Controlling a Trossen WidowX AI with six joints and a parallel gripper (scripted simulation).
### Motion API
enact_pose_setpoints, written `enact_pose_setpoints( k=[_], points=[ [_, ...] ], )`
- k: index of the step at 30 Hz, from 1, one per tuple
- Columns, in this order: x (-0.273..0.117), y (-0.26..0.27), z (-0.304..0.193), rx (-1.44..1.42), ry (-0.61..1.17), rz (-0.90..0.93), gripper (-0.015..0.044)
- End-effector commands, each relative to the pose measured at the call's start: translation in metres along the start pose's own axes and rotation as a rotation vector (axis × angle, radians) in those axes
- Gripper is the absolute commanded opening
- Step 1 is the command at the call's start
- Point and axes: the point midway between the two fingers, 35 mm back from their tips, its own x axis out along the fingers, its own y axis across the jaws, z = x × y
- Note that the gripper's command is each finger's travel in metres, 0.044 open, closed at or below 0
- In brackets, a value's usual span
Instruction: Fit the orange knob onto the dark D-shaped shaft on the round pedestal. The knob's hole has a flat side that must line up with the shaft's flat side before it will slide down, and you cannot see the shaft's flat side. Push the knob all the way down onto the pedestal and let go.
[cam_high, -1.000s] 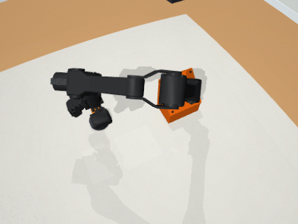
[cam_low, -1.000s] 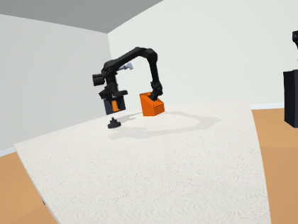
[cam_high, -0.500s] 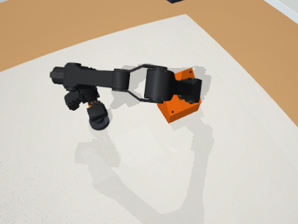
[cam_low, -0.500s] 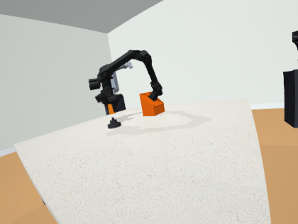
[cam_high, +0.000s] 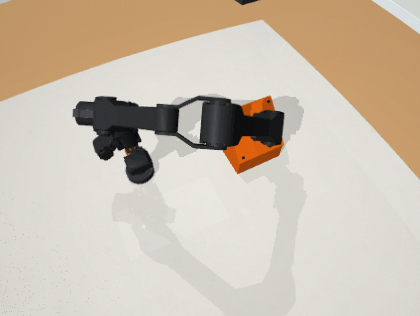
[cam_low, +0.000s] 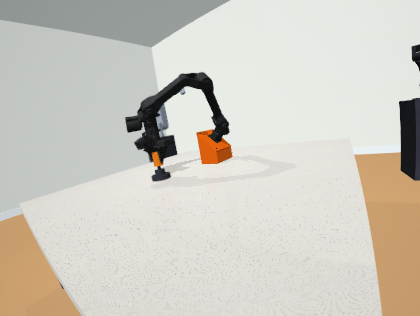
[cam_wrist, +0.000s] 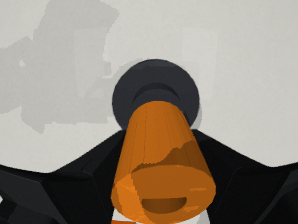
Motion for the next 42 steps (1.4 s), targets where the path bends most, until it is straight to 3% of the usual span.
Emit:
enact_pose_setpoints(
  k=[1,27,34,42],
  points=[
    [-0.0022,-0.001,0.0015,0.0,-0.007,0.0,0.0],
    [-0.0035,-0.0002,-0.0006,0.0,-0.007,0.0,0.0],
    [-0.0029,-0.0012,-0.0008,-0.2,-0.007,-0.001,0.0],
    [-0.0009,-0.002,0.0003,-0.21,-0.007,-0.001,0.0]
  ],
)
